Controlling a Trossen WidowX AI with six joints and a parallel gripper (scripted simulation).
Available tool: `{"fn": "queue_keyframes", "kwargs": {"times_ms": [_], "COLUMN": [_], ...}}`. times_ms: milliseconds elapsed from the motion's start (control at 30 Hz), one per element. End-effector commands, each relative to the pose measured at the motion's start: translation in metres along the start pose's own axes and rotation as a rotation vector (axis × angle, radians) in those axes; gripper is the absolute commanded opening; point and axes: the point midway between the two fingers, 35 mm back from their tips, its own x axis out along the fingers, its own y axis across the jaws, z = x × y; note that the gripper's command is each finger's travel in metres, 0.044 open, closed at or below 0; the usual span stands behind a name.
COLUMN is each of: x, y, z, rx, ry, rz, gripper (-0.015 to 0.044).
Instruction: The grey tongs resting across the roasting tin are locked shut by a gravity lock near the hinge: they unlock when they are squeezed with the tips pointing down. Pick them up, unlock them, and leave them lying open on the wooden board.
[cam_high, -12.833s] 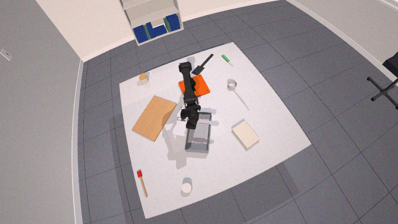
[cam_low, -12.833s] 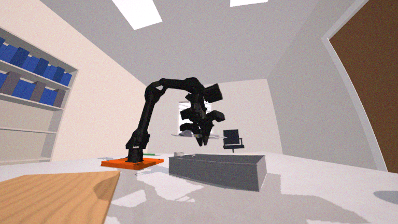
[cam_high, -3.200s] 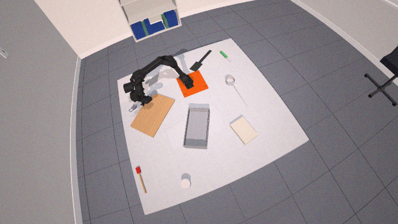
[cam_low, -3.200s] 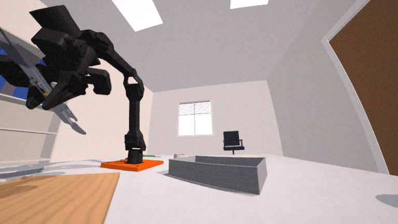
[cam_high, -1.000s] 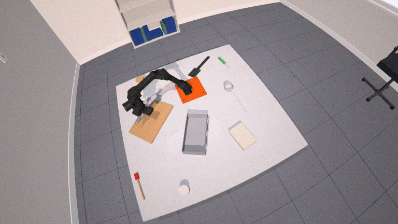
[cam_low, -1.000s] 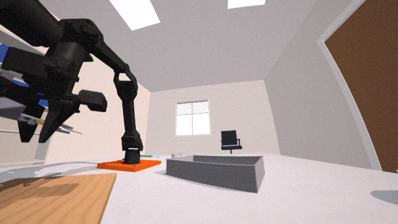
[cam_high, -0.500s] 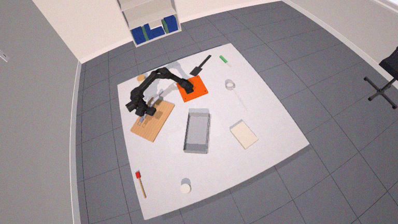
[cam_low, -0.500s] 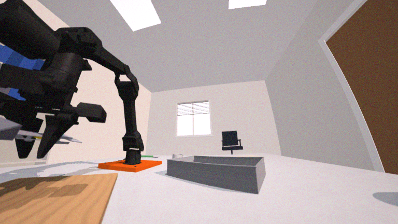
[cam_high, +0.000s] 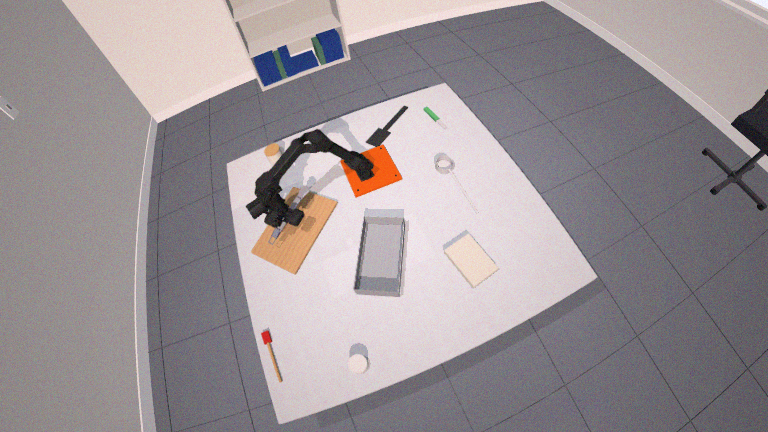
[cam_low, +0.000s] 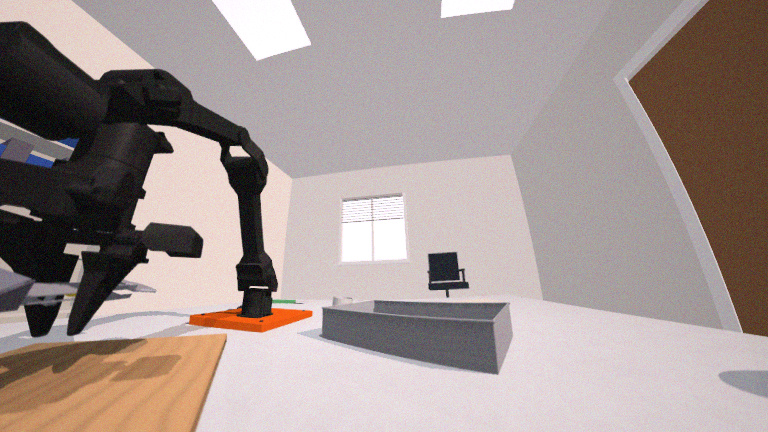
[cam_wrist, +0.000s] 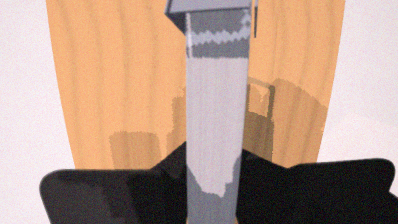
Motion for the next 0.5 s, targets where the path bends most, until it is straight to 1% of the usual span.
{"fn": "queue_keyframes", "kwargs": {"times_ms": [0, 333, 467], "x": [0.0066, 0.0138, 0.0132], "y": [-0.0002, 0.0005, 0.0012], "z": [-0.0011, -0.0025, -0.0026], "rx": [0.001, 0.001, -0.001], "ry": [0.0, 0.0, 0.001], "rz": [-0.006, -0.006, 0.001], "gripper": [-0.015, -0.015, -0.0045]}}
